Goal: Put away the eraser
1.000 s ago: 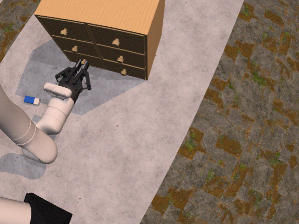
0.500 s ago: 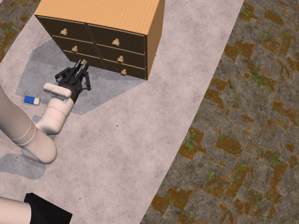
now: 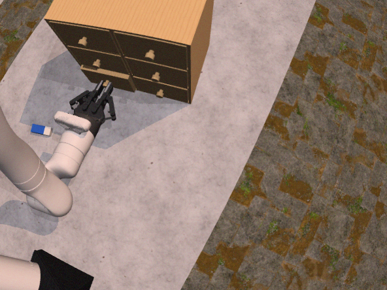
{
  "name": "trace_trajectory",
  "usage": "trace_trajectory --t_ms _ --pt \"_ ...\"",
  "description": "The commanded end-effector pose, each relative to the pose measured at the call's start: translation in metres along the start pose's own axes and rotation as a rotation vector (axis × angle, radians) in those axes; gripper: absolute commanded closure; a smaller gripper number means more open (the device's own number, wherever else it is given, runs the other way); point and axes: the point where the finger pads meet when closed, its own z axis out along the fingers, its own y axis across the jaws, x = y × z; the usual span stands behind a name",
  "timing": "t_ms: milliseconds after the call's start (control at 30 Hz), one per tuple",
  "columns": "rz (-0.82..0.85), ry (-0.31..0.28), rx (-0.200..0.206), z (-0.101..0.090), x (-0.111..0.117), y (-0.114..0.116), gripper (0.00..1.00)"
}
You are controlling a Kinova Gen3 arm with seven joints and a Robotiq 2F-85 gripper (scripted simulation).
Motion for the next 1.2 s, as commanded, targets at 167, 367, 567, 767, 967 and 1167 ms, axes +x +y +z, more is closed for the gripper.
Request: trace_trajectory --t_ms 167,367,567,767,967,1167 --pt "-0.005 0.002 0.002 -0.009 -0.002 0.000 0.87" --pt "-0.004 0.004 0.003 -0.016 -0.004 0.000 0.87" --pt "-0.004 0.002 0.003 -0.025 -0.008 -0.001 0.87" --pt "-0.004 -0.004 0.002 -0.030 -0.012 0.000 0.87" --pt "-0.004 -0.006 0.002 -0.038 -0.015 0.000 0.87" --pt "-0.003 -0.006 0.002 -0.045 -0.018 0.000 0.87"
